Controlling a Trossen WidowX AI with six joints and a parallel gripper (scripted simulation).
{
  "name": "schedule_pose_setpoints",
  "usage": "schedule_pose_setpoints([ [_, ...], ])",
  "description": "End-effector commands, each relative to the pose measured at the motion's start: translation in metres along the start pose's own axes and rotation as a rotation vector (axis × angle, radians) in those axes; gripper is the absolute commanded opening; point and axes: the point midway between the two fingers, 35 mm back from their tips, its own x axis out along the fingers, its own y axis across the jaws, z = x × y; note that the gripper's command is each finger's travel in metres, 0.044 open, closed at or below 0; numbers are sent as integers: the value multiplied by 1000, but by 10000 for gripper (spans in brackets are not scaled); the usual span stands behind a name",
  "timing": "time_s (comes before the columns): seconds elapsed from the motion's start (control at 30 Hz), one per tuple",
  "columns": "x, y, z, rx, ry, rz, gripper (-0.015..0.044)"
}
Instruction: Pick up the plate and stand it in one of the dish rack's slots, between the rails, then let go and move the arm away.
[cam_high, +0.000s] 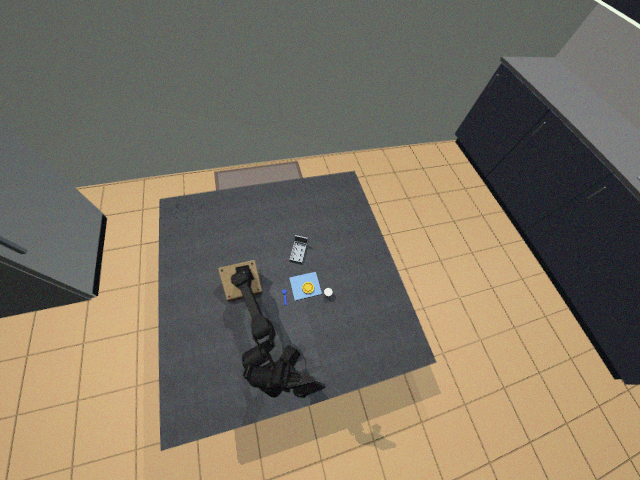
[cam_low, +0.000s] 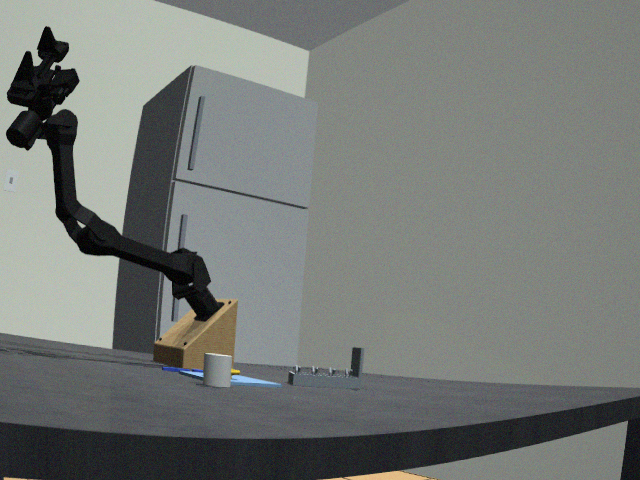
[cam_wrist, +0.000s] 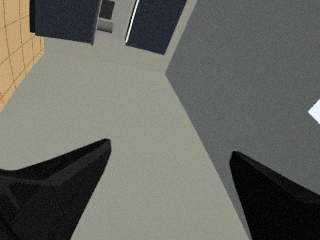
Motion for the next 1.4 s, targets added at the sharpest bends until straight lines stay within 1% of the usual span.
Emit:
schedule_pose_setpoints([
  [0.0, -6, -20, 1, -139, 33, -1, 400],
  [0.3, -13, -65, 15, -443, 55, -23, 400],
  [0.73, -14, -116, 52, -873, 61, -44, 400],
  [1.17, -6, -150, 107, -1289, 30, -68, 400],
  [1.37, -2, -150, 115, -1328, 45, -47, 400],
])
